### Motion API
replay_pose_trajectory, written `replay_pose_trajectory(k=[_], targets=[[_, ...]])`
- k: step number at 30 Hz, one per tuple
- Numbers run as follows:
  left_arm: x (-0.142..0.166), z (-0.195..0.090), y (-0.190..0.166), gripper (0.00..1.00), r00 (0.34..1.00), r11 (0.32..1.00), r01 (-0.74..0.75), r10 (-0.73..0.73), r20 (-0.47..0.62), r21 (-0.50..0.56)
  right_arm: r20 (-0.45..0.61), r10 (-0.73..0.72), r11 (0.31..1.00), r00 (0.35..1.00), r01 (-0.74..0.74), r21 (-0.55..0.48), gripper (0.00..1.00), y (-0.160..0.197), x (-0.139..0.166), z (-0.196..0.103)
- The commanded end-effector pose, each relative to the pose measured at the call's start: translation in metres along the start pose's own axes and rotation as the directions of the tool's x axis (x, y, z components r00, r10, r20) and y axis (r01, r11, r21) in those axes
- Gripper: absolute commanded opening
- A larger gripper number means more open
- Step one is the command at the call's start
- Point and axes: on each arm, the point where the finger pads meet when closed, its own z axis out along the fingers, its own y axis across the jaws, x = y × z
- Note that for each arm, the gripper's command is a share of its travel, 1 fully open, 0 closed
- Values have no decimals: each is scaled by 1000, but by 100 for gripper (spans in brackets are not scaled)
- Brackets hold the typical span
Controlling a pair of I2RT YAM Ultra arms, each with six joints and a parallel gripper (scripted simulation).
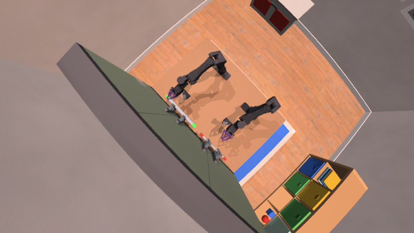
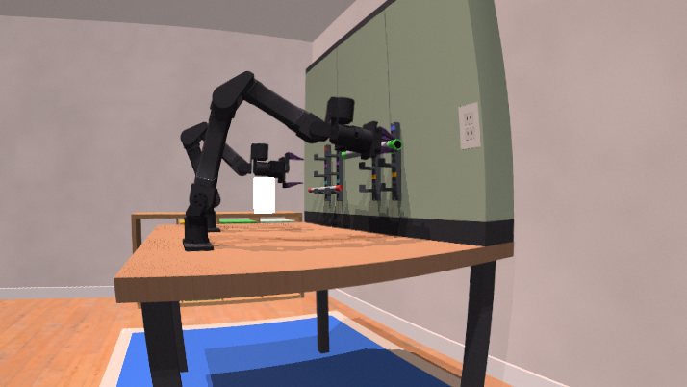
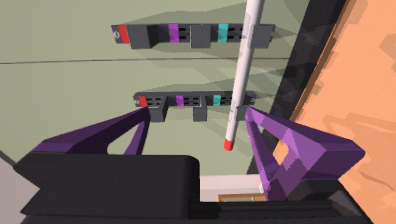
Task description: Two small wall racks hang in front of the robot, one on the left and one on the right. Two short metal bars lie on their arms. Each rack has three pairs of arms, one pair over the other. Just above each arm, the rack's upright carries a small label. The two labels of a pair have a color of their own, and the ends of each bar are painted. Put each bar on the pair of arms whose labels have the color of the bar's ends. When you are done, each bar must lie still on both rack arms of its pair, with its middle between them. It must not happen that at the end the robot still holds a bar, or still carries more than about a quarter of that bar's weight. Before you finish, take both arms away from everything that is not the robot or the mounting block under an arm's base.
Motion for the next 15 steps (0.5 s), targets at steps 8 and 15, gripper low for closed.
replay_pose_trajectory(k=[8, 15], targets=[[4, -2, 12, 100, 1000, 1000, 5, -5, -6, -30, 0, 20, 992, 1000, -20, 125, 0, -50, -1, 11], [4, -2, 12, 100, 1000, 1000, 5, -5, -6, -30, 3, 17, 993, 1000, -17, 120, 0, -48, -2, 14]])
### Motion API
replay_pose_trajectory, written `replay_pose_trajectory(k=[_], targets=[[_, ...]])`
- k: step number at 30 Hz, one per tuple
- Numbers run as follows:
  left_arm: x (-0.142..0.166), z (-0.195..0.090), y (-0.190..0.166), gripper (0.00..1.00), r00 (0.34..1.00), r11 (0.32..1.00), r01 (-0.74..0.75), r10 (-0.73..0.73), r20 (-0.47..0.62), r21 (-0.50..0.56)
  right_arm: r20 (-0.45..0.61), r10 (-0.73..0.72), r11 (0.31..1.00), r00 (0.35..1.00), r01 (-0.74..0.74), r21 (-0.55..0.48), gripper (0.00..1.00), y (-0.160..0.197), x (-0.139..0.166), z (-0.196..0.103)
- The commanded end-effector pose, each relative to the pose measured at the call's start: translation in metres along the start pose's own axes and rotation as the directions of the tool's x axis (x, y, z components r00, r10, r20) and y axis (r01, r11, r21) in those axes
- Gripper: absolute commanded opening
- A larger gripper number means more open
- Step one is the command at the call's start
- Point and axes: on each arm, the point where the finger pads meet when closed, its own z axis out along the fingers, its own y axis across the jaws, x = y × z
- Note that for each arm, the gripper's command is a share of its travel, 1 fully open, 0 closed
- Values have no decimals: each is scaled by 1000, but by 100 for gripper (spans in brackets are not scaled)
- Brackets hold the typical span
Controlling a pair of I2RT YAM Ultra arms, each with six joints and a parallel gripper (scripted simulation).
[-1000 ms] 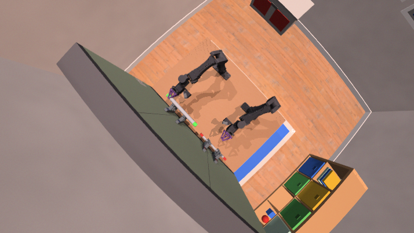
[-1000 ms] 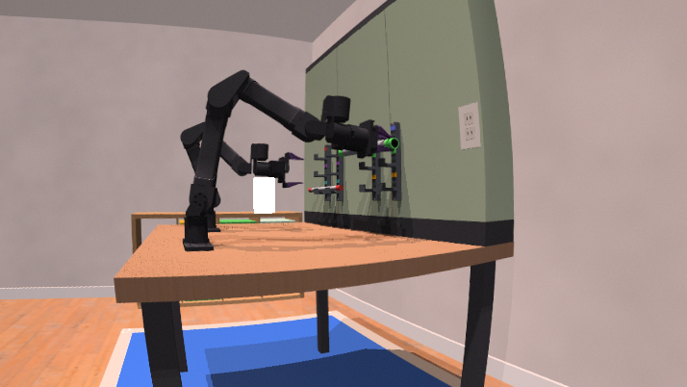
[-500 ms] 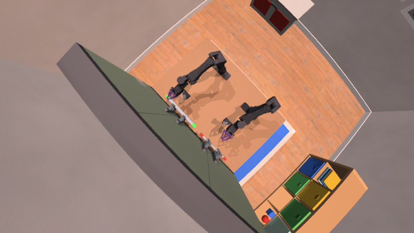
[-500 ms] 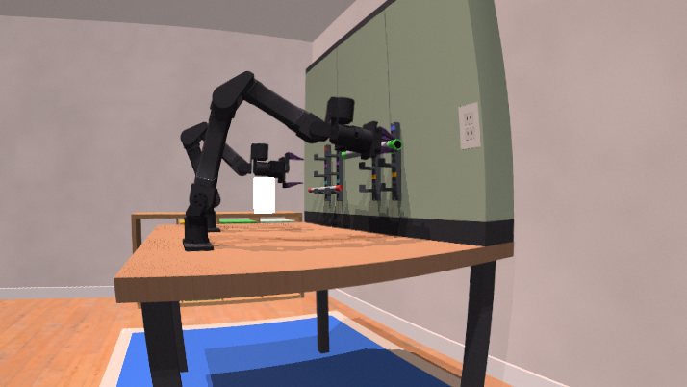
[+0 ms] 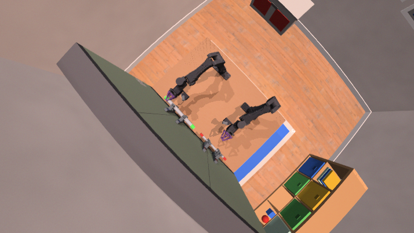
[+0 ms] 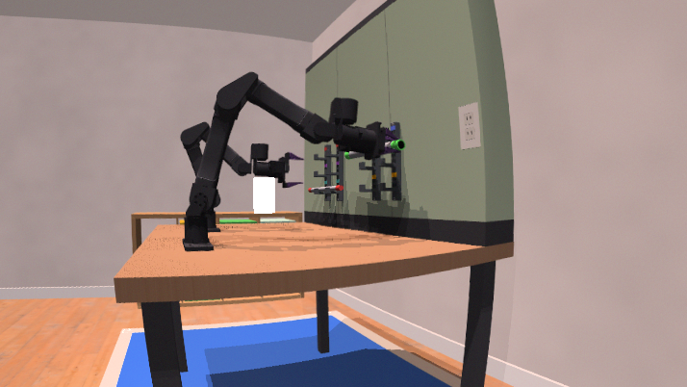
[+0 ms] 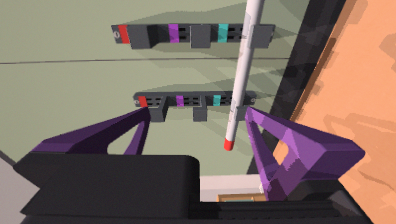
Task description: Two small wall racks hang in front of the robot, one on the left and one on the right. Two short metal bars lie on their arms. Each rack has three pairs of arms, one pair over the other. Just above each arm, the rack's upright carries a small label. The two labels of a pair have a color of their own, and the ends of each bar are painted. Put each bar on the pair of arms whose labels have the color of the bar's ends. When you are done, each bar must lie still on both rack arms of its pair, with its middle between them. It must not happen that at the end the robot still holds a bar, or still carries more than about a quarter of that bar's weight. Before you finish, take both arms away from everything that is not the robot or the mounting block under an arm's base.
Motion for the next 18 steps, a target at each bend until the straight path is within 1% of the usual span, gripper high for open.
replay_pose_trajectory(k=[1, 18], targets=[[4, -2, 12, 100, 1000, 1000, 5, -5, -6, -30, 2, 19, 993, 1000, -19, 116, 0, -46, -1, 3], [4, -2, 12, 100, 1000, 1000, 5, -5, -6, -30, 5, 19, 993, 1000, -19, 114, 0, -46, -3, 10]])
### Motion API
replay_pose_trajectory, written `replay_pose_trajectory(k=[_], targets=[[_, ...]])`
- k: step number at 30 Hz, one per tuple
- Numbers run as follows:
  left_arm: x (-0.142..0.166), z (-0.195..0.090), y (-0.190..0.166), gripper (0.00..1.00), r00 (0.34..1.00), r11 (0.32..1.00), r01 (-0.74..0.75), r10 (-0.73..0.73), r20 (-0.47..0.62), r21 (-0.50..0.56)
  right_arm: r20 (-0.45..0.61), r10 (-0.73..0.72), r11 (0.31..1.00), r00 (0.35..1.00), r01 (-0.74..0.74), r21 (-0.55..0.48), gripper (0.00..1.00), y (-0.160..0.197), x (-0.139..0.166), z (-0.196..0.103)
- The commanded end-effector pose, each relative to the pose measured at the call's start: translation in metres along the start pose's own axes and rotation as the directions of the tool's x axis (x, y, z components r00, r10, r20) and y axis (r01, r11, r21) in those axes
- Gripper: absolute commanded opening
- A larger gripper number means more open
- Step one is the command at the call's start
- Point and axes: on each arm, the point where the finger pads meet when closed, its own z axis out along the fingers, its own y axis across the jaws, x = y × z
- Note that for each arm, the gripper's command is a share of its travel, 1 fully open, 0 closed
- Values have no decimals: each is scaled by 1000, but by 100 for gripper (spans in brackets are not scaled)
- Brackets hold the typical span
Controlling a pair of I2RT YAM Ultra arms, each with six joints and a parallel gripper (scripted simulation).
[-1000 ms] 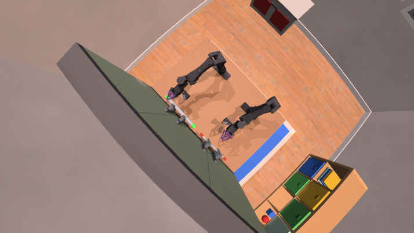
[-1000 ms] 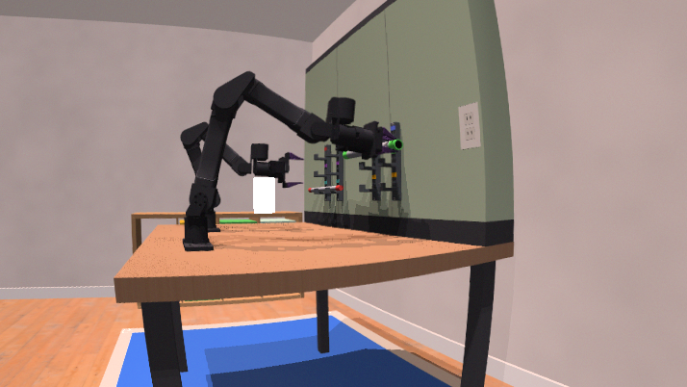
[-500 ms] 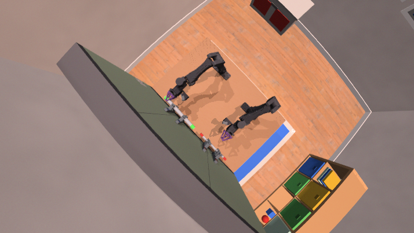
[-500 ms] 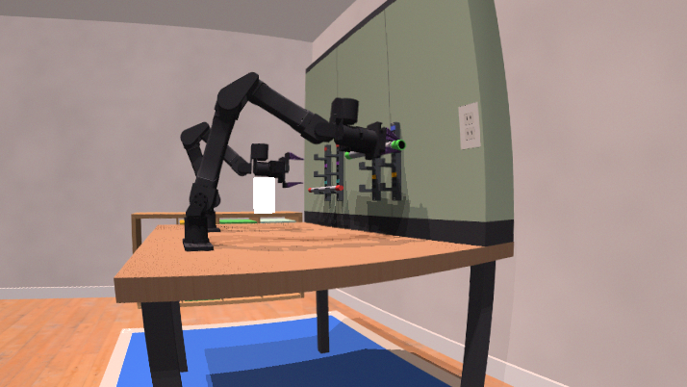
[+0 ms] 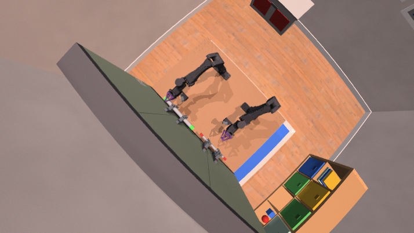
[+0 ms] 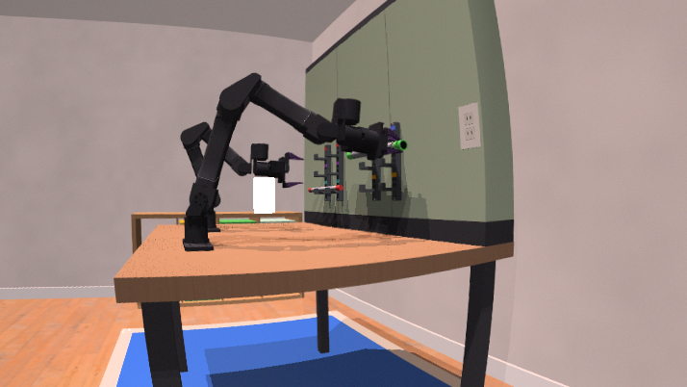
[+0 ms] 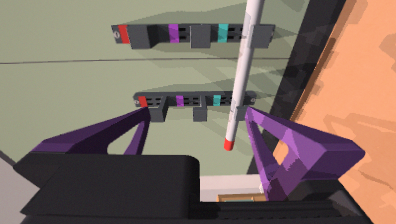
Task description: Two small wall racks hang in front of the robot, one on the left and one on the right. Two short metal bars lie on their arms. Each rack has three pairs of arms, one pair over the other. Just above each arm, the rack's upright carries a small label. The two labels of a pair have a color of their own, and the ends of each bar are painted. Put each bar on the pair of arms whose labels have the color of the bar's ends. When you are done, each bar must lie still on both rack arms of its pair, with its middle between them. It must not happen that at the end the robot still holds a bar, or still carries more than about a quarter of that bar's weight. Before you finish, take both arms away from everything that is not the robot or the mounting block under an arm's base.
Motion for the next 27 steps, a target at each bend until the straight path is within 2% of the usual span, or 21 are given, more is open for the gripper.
replay_pose_trajectory(k=[1, 27], targets=[[4, -2, 12, 100, 1000, 1000, 5, -5, -6, -30, 3, 20, 994, 1000, -20, 110, 0, -45, -3, 1], [4, -2, 12, 100, 1000, 1000, 5, -5, -6, -30, 3, 20, 994, 1000, -20, 111, 0, -37, -2, 2]])
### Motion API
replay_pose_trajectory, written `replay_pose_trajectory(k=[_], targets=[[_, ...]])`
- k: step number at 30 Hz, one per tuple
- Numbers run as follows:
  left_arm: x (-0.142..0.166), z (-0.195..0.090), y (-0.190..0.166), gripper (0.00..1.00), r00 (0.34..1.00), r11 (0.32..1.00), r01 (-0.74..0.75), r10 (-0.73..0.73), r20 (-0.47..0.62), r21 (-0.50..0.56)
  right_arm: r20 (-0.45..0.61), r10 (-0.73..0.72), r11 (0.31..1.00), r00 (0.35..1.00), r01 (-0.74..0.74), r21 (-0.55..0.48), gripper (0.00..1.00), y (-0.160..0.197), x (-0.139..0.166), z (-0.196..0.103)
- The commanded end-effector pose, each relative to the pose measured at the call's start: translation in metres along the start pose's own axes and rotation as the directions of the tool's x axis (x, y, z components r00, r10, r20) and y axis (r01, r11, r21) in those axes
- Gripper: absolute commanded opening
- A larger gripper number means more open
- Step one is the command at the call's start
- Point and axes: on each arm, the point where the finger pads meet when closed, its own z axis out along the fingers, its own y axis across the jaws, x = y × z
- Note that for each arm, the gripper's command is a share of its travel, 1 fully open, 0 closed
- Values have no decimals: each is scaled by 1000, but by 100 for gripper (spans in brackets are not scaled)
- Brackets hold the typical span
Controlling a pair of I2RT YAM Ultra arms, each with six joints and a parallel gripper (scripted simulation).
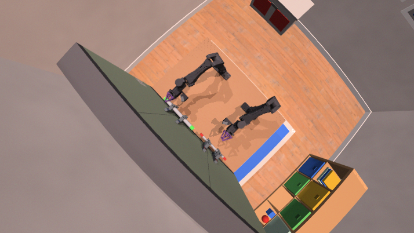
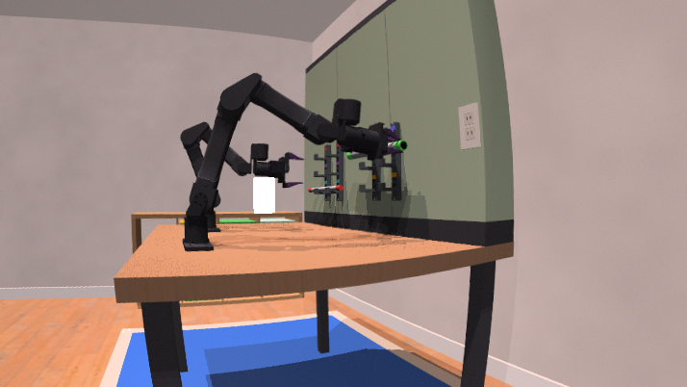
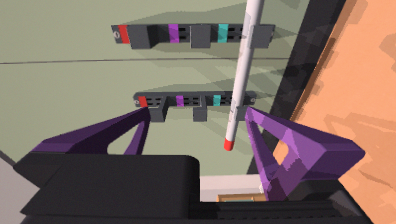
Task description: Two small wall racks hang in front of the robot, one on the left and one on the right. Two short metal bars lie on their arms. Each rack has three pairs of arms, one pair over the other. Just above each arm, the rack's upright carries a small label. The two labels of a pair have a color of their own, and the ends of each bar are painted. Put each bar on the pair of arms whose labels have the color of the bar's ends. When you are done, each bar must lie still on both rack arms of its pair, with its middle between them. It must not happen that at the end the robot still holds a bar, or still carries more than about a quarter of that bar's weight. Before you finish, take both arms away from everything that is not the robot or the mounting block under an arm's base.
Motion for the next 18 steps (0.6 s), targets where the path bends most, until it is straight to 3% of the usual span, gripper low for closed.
replay_pose_trajectory(k=[1, 18], targets=[[4, -2, 12, 100, 1000, 1000, 5, -5, -6, -30, 2, 20, 994, 1000, -20, 110, 0, -38, -1, 1], [4, -2, 12, 100, 1000, 1000, 5, -5, -6, -30, 2, 19, 993, 1000, -19, 117, 0, -34, -1, 0]])
